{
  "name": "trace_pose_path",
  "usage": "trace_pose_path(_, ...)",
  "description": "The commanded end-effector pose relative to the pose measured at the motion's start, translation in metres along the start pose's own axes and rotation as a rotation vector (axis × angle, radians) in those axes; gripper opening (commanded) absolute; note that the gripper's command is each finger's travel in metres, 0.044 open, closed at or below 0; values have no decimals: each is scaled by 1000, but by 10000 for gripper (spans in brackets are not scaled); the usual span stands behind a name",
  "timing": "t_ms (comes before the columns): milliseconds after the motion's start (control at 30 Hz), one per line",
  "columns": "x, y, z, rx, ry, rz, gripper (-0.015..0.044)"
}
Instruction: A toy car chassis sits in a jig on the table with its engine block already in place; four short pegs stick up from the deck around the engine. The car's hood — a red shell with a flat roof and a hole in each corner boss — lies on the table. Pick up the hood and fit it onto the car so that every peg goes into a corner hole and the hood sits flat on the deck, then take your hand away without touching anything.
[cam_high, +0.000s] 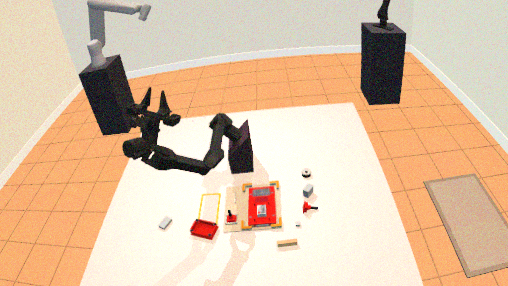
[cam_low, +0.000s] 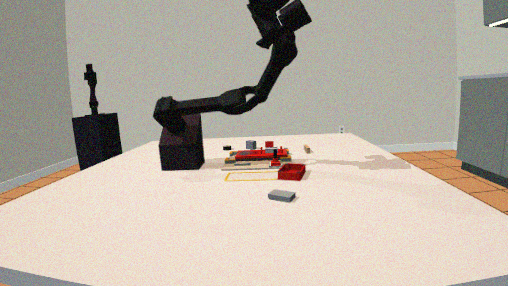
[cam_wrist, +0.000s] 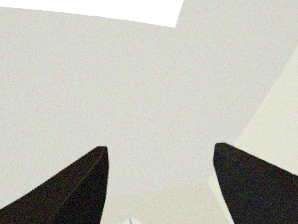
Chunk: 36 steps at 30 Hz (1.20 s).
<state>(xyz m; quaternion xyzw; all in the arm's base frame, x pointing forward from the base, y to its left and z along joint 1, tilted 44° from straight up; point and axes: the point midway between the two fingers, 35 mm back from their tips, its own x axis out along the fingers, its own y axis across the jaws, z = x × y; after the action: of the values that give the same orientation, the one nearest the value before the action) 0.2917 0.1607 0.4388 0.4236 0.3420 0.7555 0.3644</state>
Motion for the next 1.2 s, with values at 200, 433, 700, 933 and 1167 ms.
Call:
trace_pose_path(200,42,25,-23,-114,116,113,405)
trace_pose_path(433,92,64,-77,-261,298,268,440)
trace_pose_path(700,130,110,-143,-390,472,423,440)
trace_pose_path(933,141,149,-199,-490,594,573,440)
trace_pose_path(1167,133,183,-251,-612,673,771,440)
